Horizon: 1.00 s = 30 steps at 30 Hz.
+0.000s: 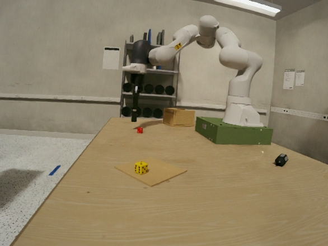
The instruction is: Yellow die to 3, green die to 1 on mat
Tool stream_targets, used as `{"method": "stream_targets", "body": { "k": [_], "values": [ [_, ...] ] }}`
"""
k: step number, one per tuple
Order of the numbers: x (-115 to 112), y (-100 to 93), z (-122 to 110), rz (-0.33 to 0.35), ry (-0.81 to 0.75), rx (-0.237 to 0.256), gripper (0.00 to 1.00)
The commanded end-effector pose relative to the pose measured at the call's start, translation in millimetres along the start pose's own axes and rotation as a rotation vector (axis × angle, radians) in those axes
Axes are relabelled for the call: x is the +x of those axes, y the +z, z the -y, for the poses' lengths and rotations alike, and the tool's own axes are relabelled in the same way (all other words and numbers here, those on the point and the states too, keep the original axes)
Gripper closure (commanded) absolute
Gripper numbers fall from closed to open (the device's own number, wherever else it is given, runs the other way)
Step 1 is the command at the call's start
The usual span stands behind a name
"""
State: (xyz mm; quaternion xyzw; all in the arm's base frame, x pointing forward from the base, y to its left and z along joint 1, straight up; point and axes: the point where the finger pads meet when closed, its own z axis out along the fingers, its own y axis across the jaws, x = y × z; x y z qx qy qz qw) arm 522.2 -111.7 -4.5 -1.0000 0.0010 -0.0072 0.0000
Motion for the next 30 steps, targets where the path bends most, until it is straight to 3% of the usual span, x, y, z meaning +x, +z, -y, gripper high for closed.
{"method": "stream_targets", "body": {
  "k": [1, 9, 22, 30],
  "values": [
    [-6, -18.9, 0, 0.017, -0.016, 0.004, 0.79],
    [-5, -53.3, 0, 0.017, -0.016, 0.004, 0.79],
    [-5, -55.0, 0, 0.017, -0.010, 0.004, 0.79],
    [-5, -53.3, 1, 0.018, 0.246, 0.003, 0.79]
  ]
}}
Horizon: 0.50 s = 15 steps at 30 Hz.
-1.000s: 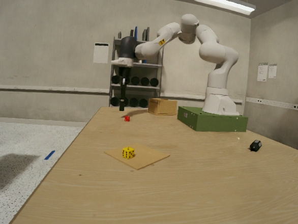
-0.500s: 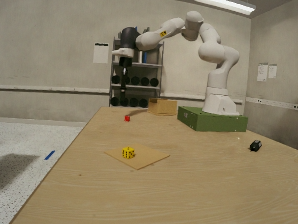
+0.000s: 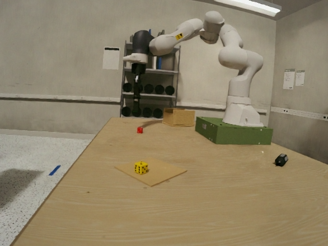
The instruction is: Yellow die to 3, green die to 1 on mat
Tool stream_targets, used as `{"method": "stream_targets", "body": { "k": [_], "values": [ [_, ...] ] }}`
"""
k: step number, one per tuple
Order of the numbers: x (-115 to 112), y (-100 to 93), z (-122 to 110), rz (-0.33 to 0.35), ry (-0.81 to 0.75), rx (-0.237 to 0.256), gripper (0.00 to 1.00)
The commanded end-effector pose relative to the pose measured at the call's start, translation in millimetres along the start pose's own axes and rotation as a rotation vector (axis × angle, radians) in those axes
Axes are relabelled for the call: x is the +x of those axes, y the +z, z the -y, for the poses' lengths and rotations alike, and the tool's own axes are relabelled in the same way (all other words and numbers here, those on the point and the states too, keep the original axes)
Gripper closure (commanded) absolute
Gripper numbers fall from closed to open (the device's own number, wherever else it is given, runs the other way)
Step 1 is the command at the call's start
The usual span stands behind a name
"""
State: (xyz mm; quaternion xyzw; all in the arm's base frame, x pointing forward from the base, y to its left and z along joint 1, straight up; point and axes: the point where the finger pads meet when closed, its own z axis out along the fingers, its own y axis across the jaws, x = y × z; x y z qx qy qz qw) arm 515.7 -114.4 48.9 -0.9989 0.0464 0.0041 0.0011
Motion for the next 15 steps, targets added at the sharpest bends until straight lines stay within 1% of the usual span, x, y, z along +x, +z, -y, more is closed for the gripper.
{"method": "stream_targets", "body": {
  "k": [1, 2, 4, 6, 7, 15],
  "values": [
    [0.9, 0.3, 3.8, -0.004, 0.174, 0.003, 0.79],
    [0.9, 0.4, 3.9, -0.004, 0.176, 0.003, 0.79],
    [1.0, 0.7, 4.0, -0.004, 0.227, 0.004, 0.79],
    [1.0, 0.7, 4.0, -0.004, 0.227, 0.004, 0.79],
    [1.1, 1.0, 4.2, -0.004, 0.271, 0.004, 0.79],
    [1.5, 1.9, 4.7, -0.003, 0.419, 0.005, 0.79]
  ]
}}
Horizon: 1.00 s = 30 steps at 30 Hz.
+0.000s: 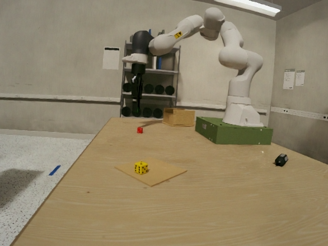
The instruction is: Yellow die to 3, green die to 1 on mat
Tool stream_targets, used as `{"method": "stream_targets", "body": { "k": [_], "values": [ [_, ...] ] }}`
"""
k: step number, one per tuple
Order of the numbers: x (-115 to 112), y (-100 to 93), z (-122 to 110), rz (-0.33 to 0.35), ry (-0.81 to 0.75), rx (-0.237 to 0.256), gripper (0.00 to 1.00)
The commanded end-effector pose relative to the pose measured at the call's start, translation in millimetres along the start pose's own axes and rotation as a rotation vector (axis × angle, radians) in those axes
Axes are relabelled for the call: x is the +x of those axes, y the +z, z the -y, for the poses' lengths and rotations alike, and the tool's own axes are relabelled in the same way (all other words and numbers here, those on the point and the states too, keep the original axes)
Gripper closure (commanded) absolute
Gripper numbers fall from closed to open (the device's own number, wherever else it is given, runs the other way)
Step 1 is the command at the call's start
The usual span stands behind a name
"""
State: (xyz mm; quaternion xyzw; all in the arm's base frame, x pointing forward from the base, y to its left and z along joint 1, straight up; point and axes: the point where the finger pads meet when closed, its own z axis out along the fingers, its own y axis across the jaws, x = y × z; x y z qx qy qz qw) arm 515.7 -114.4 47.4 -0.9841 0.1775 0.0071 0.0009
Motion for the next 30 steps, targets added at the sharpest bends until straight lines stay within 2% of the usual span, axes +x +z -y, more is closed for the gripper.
{"method": "stream_targets", "body": {
  "k": [1, 8, 30],
  "values": [
    [0.3, 0.4, 5.0, -0.008, 0.173, 0.006, 0.79],
    [0.4, 1.0, 5.4, -0.008, 0.263, 0.006, 0.79],
    [1.3, 3.5, 6.9, -0.006, 0.689, 0.008, 0.79]
  ]
}}
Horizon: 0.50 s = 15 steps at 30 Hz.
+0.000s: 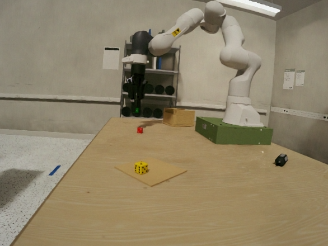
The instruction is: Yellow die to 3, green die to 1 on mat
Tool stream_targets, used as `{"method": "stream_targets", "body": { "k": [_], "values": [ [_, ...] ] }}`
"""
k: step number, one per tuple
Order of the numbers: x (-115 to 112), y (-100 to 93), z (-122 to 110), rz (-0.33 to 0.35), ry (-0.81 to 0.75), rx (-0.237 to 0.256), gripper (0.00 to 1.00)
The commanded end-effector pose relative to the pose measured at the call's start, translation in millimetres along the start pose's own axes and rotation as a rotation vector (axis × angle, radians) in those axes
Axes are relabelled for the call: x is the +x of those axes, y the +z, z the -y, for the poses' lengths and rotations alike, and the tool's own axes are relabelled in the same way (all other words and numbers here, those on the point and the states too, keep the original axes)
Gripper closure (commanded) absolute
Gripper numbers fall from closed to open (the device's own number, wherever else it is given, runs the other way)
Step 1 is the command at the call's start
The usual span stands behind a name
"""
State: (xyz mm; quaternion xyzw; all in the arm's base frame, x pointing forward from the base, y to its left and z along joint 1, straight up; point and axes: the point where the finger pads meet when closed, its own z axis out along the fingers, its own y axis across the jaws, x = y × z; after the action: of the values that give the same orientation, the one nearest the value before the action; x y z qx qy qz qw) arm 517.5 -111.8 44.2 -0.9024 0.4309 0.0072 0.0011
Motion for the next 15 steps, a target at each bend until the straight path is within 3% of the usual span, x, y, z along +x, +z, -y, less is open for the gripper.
{"method": "stream_targets", "body": {
  "k": [1, 15],
  "values": [
    [-1.6, 0.4, 3.7, -0.006, 0.173, 0.006, 0.79],
    [-1.5, 1.7, 4.7, -0.005, 0.422, 0.006, 0.79]
  ]
}}
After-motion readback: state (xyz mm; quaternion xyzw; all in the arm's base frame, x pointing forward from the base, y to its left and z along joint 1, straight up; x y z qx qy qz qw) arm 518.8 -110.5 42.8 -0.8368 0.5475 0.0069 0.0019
